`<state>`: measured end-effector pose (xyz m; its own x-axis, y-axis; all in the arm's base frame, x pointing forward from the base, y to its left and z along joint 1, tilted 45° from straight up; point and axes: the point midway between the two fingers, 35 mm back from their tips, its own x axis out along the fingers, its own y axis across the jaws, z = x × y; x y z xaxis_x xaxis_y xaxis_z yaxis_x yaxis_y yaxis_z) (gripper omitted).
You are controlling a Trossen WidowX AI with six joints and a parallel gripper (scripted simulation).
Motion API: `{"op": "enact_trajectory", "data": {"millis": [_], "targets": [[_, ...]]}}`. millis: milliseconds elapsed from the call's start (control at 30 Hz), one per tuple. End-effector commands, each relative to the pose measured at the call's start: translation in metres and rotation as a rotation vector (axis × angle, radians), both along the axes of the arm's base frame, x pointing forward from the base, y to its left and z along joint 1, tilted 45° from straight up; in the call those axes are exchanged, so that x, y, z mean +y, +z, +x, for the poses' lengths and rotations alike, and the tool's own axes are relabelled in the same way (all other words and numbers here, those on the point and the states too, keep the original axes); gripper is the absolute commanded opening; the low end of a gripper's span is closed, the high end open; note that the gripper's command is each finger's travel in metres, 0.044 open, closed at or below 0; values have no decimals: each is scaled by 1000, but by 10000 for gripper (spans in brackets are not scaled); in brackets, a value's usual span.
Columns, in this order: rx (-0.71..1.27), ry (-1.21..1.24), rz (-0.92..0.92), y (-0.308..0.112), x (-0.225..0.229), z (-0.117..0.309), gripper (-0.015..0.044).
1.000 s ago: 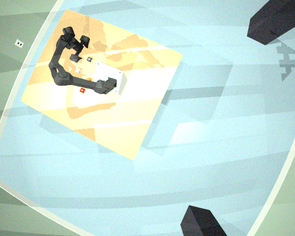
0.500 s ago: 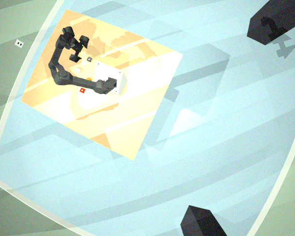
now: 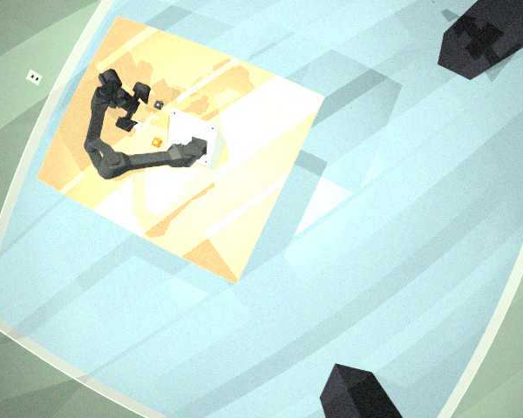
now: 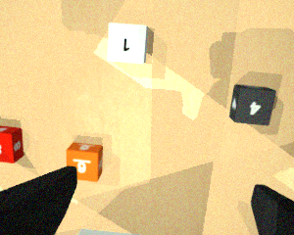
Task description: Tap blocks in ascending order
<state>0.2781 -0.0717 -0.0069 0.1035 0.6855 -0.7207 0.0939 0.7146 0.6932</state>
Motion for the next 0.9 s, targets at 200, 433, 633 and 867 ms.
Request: {"op": "enact_trajectory", "data": {"millis": [200, 433, 633, 867], "targets": [[11, -1, 19, 52, 75, -49, 400], [11, -1, 19, 52, 75, -49, 400], [11, -1, 19, 52, 75, -49, 400], [11, -1, 19, 52, 75, -49, 400]]}}
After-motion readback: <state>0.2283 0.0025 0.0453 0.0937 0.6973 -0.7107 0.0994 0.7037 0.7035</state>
